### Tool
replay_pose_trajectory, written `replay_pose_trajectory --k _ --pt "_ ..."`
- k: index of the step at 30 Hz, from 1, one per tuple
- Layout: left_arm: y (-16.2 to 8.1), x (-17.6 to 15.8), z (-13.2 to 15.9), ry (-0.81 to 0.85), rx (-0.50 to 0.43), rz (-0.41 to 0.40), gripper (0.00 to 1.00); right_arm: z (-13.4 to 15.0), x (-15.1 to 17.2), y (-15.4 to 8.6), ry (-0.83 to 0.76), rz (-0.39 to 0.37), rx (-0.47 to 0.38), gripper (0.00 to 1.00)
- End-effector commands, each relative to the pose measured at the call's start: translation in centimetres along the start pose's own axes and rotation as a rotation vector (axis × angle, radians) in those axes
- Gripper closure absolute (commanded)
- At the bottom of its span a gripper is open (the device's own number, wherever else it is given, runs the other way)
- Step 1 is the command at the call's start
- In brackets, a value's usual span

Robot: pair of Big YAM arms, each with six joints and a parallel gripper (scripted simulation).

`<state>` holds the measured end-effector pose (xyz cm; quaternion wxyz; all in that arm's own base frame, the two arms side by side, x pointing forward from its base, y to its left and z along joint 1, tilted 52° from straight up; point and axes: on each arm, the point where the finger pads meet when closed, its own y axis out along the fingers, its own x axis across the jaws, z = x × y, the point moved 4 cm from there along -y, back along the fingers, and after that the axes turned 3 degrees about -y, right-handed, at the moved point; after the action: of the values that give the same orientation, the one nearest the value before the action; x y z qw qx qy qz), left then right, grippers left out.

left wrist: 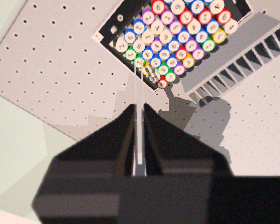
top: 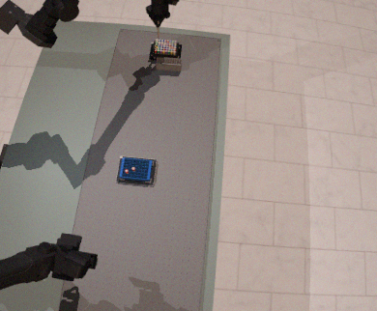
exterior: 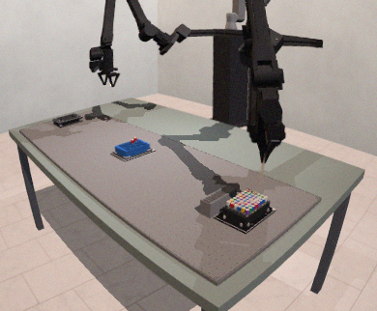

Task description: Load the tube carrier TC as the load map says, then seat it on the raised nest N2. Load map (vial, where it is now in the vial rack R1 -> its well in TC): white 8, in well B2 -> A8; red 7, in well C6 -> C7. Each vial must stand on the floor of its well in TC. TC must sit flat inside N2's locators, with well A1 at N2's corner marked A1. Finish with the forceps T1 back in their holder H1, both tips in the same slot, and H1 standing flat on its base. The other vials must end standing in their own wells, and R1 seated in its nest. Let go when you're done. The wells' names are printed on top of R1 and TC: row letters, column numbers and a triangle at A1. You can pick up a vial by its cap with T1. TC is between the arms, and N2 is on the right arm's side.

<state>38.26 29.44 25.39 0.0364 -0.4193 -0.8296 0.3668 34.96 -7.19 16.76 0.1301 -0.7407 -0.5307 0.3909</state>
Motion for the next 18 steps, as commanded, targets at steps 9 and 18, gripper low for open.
replay_pose_trajectory --k 9,18 --pt "0.43 0.41 -1.26 0.002 -0.021 -0.005 0.93 -0.44 -0.12 -0.15 -0.014 0.0 -0.005 0.0" --pt "0.43 0.38 -1.34 0.002 -0.025 -0.003 0.93 -0.44 -0.12 -0.15 -0.014 0.0 -0.005 0.0"
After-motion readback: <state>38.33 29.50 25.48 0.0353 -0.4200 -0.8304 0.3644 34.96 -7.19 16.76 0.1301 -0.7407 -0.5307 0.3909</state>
